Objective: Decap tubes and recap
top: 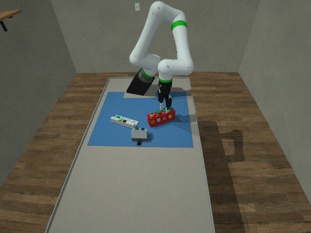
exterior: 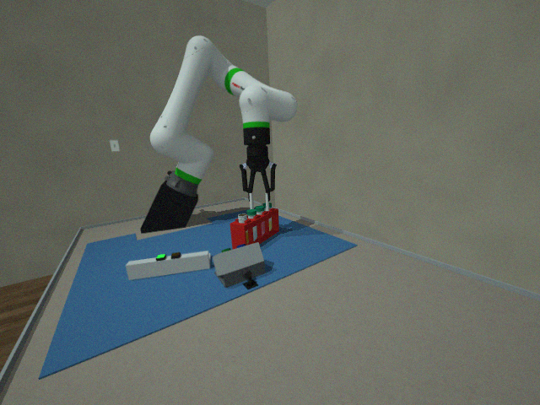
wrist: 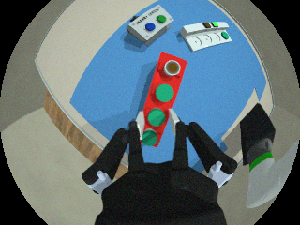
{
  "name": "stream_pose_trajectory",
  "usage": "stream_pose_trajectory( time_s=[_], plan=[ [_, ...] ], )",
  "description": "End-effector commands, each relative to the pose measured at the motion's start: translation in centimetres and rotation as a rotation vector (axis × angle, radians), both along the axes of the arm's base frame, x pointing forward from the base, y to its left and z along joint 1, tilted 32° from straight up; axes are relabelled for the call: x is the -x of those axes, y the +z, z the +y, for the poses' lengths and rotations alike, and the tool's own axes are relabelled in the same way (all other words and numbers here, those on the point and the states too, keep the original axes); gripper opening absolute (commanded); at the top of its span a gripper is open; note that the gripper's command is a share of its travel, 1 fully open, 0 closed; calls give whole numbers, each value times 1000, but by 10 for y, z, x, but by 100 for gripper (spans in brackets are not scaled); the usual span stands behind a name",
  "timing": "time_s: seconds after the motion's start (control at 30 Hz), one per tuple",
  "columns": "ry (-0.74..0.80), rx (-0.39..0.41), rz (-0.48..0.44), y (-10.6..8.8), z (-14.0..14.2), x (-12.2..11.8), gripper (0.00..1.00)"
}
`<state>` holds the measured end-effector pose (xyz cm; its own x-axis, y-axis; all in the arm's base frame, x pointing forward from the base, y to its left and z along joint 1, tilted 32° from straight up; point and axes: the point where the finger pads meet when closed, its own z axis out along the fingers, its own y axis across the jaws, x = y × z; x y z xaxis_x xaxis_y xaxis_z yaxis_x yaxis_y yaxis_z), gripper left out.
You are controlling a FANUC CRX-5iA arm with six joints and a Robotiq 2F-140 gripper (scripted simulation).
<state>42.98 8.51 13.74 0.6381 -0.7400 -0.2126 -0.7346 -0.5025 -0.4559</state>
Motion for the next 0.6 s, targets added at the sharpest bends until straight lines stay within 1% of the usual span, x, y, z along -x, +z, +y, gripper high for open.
stream_pose_trajectory(
  time_s=[0.0,0.03,0.07,0.53,0.57],
  plan=[
    [48,-19,-17,0,0,0,35],
    [48,-19,-17,0,0,0,35],
    [48,-19,-17,0,0,0,0],
    [48,-19,-17,0,0,0,0],
    [5,-31,6,0,0,0,0]
  ],
)
